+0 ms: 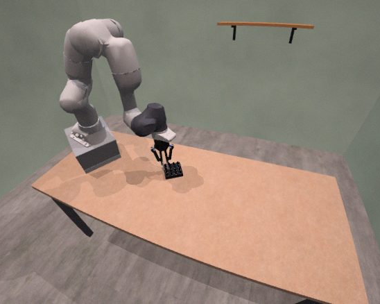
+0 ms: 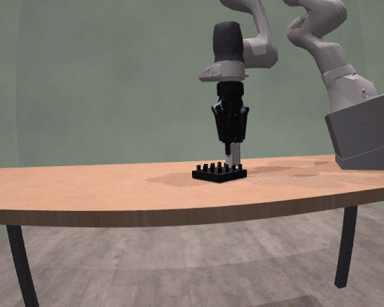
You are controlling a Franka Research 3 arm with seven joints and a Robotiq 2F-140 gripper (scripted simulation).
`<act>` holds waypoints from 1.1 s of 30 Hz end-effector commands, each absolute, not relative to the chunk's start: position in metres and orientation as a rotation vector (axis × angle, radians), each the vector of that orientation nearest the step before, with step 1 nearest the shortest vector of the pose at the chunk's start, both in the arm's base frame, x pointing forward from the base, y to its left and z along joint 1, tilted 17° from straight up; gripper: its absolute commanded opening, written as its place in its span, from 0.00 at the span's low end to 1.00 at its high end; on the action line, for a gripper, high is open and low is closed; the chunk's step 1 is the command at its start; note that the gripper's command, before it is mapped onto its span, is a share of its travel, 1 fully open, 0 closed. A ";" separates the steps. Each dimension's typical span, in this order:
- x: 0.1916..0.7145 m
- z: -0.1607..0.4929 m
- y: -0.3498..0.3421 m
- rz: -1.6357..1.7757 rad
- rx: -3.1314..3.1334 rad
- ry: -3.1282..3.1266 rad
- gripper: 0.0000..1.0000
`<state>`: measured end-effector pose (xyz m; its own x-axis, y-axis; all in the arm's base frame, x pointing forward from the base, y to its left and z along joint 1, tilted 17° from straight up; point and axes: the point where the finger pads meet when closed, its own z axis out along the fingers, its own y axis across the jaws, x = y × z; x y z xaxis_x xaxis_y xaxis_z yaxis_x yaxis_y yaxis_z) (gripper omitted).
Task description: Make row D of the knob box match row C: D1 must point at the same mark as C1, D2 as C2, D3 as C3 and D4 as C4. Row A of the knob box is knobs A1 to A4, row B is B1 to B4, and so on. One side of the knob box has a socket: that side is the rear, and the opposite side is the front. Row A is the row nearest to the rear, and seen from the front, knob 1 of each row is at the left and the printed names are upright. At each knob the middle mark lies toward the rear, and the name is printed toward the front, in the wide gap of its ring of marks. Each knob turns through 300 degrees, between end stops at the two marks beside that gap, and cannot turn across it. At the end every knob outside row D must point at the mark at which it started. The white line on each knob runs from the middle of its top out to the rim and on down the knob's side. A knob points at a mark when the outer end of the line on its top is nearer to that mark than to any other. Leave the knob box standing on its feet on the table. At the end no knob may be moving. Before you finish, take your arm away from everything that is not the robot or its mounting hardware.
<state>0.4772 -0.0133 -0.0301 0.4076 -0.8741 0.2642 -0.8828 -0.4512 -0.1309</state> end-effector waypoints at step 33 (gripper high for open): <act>0.479 -0.029 -0.012 0.468 2.611 -1.638 0.05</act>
